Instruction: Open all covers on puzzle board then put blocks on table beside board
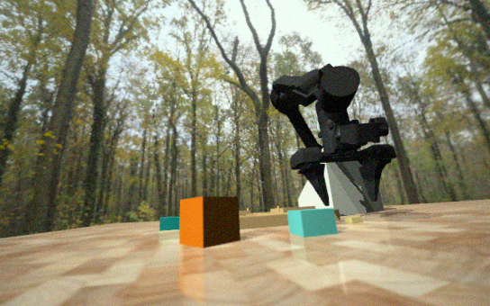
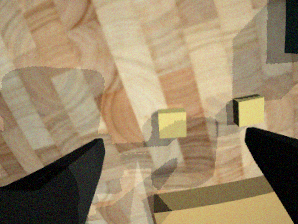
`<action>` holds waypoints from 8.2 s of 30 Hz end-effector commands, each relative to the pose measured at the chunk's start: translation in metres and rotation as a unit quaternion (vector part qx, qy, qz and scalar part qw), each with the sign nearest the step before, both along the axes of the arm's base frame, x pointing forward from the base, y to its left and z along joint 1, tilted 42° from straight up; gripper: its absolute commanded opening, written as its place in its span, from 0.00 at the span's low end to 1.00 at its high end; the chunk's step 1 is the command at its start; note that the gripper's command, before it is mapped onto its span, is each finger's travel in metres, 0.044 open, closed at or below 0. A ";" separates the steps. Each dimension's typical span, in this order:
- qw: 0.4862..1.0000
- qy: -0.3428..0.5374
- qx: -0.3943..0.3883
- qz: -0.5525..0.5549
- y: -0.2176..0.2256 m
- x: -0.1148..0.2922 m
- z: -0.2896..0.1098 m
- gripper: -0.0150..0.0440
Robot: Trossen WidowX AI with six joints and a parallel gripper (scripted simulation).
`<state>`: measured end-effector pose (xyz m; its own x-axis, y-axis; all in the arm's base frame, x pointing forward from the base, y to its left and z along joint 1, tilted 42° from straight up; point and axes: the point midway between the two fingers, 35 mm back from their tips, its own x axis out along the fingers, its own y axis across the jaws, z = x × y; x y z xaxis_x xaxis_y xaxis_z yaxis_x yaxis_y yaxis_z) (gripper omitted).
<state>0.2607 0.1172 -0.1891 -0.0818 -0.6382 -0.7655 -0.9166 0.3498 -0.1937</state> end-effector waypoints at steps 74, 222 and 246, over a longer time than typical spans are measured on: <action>0.904 -0.280 -0.041 -0.322 -0.137 0.109 0.113 0.25; 0.902 -0.282 -0.042 -0.324 -0.156 0.112 0.100 0.25; 0.902 -0.282 -0.042 -0.324 -0.156 0.112 0.100 0.25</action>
